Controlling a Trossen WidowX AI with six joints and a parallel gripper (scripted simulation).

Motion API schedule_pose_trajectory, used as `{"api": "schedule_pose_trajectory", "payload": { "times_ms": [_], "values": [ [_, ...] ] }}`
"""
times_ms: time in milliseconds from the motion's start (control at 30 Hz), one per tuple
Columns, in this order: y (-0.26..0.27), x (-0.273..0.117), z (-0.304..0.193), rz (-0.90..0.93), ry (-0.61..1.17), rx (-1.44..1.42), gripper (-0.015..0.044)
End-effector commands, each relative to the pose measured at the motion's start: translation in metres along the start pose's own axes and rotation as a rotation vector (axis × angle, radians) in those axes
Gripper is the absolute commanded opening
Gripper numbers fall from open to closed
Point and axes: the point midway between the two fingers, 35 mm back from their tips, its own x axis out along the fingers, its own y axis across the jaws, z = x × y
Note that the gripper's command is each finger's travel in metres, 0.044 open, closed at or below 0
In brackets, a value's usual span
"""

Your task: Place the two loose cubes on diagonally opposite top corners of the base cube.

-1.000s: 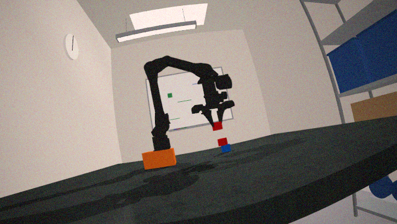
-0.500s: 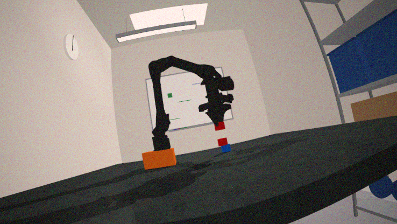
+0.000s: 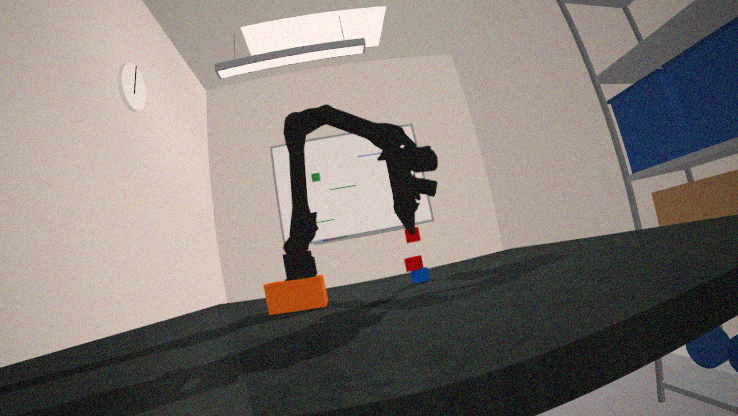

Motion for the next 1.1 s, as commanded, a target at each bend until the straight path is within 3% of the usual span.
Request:
{"api": "schedule_pose_trajectory", "payload": {
  "times_ms": [0,733,1067],
  "values": [
    [0.008,0.001,0.003,-0.001,-0.003,-0.148,0.0105],
    [0.054,0.007,0.012,0.001,-0.005,-1.036,0.0105],
    [0.055,0.015,0.012,0.001,-0.005,-1.066,0.0105]
  ]
}}
